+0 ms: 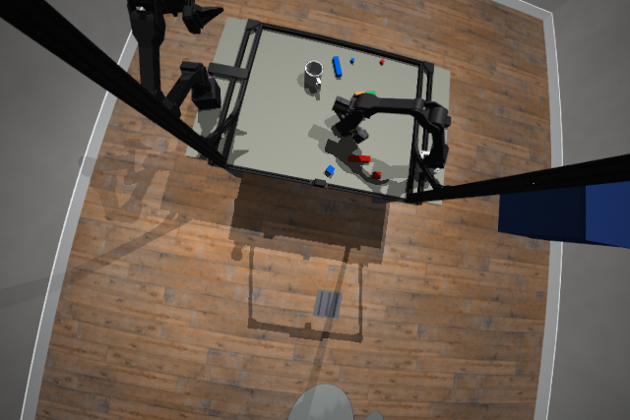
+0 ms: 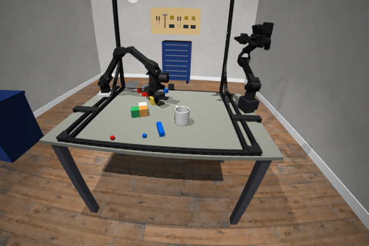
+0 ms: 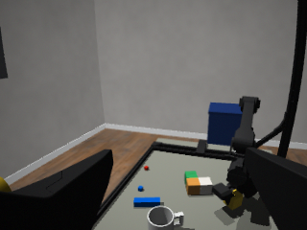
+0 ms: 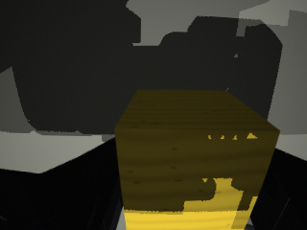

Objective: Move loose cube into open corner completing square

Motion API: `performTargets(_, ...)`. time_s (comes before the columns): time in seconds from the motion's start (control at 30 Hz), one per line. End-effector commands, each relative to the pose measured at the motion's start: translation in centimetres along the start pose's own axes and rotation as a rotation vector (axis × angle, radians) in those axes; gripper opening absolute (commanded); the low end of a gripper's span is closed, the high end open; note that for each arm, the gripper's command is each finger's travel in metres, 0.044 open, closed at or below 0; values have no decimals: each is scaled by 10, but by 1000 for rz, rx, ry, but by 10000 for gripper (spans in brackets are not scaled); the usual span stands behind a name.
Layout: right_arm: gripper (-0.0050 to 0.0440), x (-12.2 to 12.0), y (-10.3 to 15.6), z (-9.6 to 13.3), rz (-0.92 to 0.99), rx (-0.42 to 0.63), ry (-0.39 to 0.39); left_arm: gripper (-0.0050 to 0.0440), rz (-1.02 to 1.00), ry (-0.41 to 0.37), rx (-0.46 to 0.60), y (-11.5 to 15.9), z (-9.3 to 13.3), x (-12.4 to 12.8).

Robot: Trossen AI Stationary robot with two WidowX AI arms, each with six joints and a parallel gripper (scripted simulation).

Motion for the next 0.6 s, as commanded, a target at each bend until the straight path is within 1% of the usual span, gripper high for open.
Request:
performTargets(0.0, 152, 0, 0, 3, -7, -2, -5, 400, 3, 5, -1, 0, 0, -1)
performTargets(0.07, 152, 0, 0, 3, -7, -2, -5, 400, 3, 5, -1, 0, 0, -1)
performTargets(0.27, 8, -2, -2, 42, -7, -2, -5, 400, 3, 5, -1, 0, 0, -1)
performTargets(0.3, 0, -2, -2, 48, -7, -2, -5, 400, 3, 5, -1, 0, 0, -1)
performTargets(0.43, 0, -1, 0, 74, -7, -2, -5, 400, 3, 5, -1, 0, 0, -1)
performTargets(0.57, 0, 0, 0, 78, -7, -2, -5, 400, 3, 5, -1, 0, 0, -1)
Point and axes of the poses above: on each arm, the point midway between the two fingers, 35 mm back from their tips, its own z axis back along the fingers, its own x axis across the jaws, y = z × x, the point moved 8 cm from there along z, back along the fingers, and after that the axes turned 8 degrees about -z, right-handed, at the moved point
